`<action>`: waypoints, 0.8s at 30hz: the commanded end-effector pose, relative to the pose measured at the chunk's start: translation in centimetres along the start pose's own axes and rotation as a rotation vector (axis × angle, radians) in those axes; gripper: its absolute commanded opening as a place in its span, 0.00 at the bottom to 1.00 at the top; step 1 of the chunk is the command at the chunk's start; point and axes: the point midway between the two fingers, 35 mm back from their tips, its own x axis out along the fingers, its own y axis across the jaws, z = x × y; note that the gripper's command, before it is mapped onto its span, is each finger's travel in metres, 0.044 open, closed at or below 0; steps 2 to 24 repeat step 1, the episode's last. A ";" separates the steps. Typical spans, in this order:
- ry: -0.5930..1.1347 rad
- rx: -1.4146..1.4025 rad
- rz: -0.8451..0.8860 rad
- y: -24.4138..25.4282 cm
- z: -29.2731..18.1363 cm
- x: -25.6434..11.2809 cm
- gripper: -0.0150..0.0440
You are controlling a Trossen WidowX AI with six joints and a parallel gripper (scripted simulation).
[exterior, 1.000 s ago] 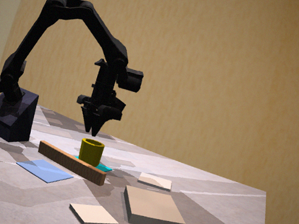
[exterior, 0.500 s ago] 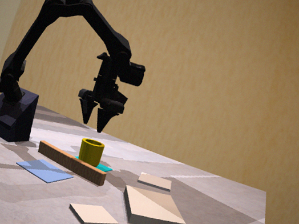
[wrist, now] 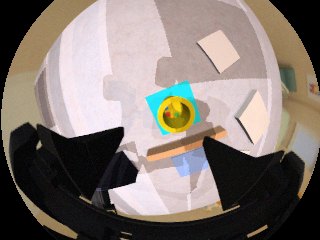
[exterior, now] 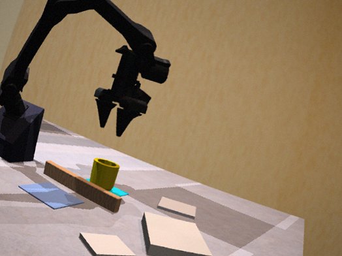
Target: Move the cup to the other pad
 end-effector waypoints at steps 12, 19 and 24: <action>0.000 -0.002 -0.001 0.0 0.0 0.0 1.00; 0.000 -0.002 -0.001 0.0 0.0 0.0 1.00; 0.000 -0.002 -0.001 0.0 0.0 0.0 1.00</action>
